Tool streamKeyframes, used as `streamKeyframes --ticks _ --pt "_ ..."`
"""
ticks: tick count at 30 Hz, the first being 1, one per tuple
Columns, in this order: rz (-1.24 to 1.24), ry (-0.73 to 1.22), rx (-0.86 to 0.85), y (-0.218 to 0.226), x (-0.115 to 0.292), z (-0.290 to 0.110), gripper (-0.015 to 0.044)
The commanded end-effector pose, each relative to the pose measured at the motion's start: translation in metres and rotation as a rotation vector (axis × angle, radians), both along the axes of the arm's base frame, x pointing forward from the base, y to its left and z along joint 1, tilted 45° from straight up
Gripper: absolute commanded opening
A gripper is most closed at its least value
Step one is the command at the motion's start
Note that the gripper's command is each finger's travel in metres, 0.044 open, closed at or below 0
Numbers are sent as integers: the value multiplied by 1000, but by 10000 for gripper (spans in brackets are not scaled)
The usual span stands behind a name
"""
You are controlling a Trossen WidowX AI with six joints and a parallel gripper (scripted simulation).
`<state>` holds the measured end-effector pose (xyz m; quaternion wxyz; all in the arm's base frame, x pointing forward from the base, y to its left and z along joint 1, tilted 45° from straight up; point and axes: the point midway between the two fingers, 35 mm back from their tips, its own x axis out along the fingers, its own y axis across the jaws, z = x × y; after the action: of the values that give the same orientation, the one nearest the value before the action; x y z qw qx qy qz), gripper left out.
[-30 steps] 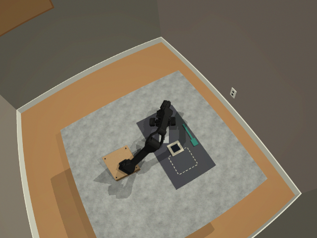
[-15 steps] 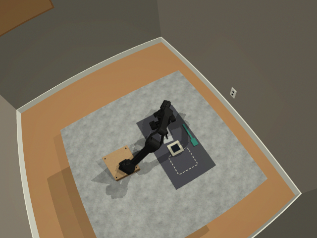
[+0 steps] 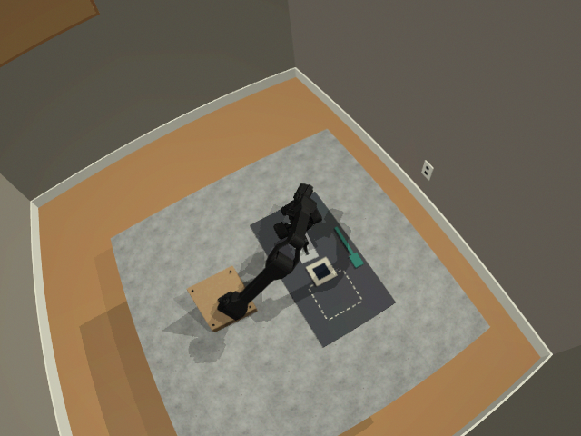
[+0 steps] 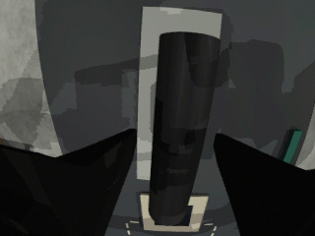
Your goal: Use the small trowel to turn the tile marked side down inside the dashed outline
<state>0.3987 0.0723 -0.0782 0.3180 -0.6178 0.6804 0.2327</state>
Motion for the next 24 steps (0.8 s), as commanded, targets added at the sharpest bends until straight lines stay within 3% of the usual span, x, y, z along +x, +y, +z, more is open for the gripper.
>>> streamKeyframes --ticks 1,13,18,24 --pt "5 8 -2 -1 -1 0 270" --pt "5 8 -2 -1 -1 0 270" --pt "19 23 -1 29 -2 31 270" --pt "20 23 -1 30 -2 33 270"
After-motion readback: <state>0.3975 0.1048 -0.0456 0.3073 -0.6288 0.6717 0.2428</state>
